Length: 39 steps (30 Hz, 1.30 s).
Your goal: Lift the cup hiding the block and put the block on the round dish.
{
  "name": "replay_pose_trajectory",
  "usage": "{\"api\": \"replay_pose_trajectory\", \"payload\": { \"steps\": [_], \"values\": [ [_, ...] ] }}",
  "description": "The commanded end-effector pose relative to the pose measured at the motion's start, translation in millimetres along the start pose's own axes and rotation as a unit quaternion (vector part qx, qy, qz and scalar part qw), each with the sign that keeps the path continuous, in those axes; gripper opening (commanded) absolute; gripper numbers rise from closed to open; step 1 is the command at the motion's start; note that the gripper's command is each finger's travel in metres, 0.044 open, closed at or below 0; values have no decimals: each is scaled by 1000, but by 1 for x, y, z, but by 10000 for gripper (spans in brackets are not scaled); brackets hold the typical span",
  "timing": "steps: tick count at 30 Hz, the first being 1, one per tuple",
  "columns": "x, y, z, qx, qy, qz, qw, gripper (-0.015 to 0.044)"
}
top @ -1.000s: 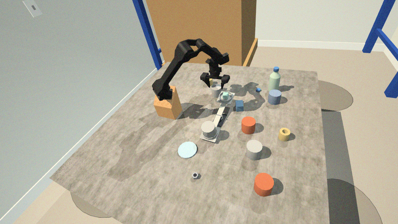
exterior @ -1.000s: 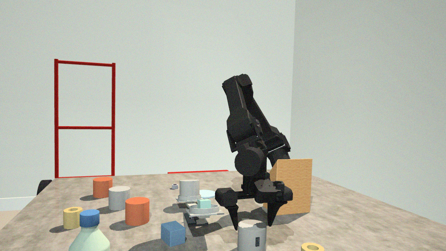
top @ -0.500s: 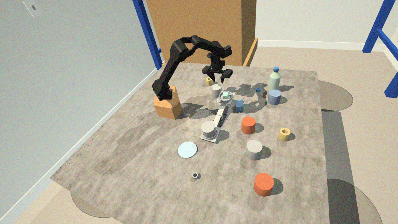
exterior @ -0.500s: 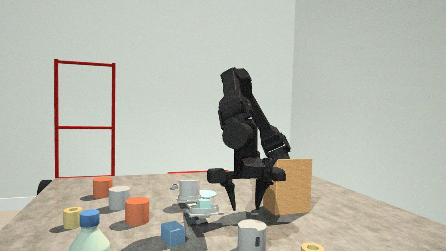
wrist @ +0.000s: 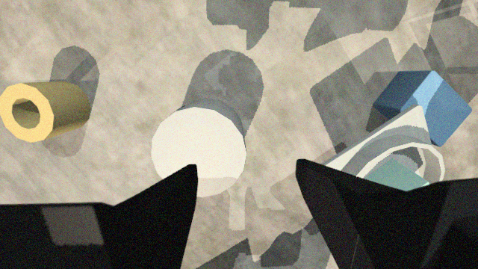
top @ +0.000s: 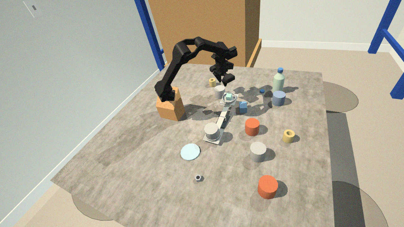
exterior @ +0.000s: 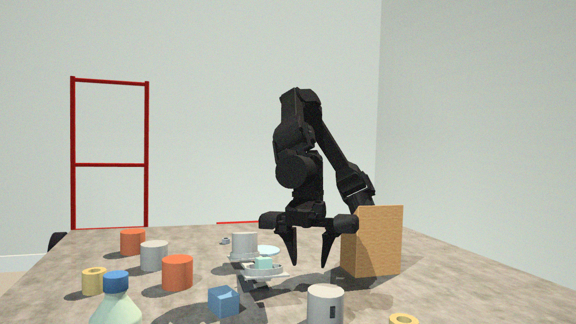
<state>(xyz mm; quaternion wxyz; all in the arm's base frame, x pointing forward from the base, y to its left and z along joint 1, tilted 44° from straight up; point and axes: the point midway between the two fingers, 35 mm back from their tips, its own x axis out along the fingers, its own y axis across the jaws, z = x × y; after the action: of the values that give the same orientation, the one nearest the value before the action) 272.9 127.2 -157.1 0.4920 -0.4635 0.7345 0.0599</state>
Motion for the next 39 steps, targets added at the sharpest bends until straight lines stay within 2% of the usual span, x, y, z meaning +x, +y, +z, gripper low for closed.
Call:
{"api": "replay_pose_trajectory", "payload": {
  "steps": [1,10,20,29,39],
  "values": [
    [-2,-6,-1,66,0,-3,998,260],
    [-7,-19,-3,220,1,-7,975,260],
    [-11,-34,-6,385,1,-11,923,260],
    [-15,-47,-10,524,0,-15,851,260],
    [-19,-61,-14,663,-2,-20,748,260]
  ]
}}
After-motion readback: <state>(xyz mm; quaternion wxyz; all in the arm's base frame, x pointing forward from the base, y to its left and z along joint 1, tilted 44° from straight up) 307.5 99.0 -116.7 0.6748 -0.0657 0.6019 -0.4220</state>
